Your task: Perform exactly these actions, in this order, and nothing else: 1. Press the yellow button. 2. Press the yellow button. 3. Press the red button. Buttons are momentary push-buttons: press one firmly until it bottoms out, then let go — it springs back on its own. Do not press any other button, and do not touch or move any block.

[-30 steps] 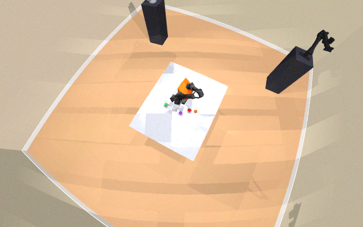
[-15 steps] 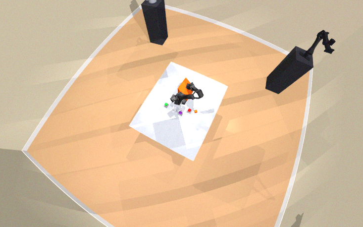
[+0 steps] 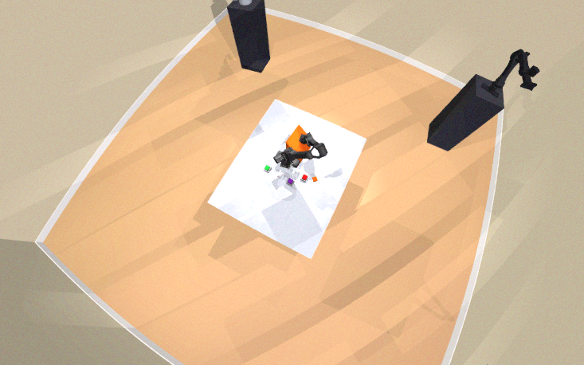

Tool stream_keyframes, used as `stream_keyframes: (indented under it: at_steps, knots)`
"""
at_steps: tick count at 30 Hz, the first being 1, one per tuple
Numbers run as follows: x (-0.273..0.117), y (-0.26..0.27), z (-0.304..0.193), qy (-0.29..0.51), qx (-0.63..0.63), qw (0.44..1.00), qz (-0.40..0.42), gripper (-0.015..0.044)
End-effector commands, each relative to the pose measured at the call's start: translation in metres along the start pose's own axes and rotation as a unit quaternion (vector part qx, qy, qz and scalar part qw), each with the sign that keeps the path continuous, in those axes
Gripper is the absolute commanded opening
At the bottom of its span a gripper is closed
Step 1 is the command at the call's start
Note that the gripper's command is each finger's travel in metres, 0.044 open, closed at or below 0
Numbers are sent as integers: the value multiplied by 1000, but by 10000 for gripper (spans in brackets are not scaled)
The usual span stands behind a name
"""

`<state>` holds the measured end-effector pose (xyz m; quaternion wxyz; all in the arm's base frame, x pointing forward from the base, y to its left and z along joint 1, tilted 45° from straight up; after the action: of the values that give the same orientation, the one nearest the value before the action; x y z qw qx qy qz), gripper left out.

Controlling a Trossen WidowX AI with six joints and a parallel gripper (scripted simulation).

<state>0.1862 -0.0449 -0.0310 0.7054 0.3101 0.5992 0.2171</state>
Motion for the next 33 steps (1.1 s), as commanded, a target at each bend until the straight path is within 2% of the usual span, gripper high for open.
stream_keyframes:
  at_steps: [1,33]
  knots:
    - [-23,0,1,-4,-3,1000,-3,20]
    - [8,0,1,-3,-3,1000,-2,20]
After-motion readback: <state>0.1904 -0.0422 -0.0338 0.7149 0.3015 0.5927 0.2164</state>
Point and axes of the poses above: the point midway between the two fingers, 35 mm back from their tips, its own x axis out along the fingers, its own y axis across the jaws, z = x × y, the point moved 6 cm from there along -x, back along the fingers, and after that the axes turned 2 degrees about -x, right-handed, at the moved point
